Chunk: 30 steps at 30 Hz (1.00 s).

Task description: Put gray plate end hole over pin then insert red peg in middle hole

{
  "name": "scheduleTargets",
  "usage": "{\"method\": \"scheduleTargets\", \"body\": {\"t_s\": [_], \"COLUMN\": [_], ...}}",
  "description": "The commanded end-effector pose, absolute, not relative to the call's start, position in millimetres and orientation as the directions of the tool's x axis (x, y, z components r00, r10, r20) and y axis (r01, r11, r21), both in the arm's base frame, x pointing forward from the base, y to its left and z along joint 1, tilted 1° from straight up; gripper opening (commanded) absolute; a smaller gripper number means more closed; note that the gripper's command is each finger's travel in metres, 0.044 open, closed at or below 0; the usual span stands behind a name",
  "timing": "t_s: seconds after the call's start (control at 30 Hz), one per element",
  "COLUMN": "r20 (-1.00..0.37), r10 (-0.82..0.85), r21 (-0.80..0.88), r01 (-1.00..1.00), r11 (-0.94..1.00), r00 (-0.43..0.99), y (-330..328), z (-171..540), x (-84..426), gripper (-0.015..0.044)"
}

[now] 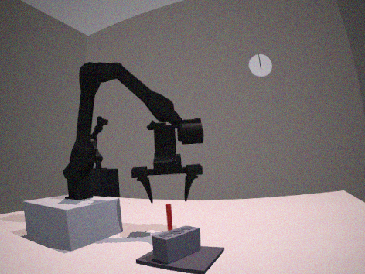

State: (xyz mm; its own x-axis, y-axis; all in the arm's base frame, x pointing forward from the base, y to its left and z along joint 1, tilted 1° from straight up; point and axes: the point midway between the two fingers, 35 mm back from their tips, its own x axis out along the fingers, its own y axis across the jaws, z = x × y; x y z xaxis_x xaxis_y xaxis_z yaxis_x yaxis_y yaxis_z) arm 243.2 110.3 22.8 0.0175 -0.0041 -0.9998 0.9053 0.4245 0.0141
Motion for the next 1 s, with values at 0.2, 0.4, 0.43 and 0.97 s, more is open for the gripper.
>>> {"method": "scheduleTargets", "body": {"t_s": [0.2,0.4,0.43,0.97], "r20": [-1.000,-1.000,-1.000,-1.000], "r10": [-0.004,-0.004,-0.004,-0.004], "r21": [0.011,0.011,0.011,0.011], "r01": [0.903,0.903,0.903,0.903], "r11": [0.429,0.429,0.429,0.429], "r00": [0.014,0.014,0.014,0.014], "y": [110,110,110,109], "z": [5,-4,-6,-23], "x": [243,243,243,242], "gripper": [0.0440,0.0440,0.0440,0.0335]}}
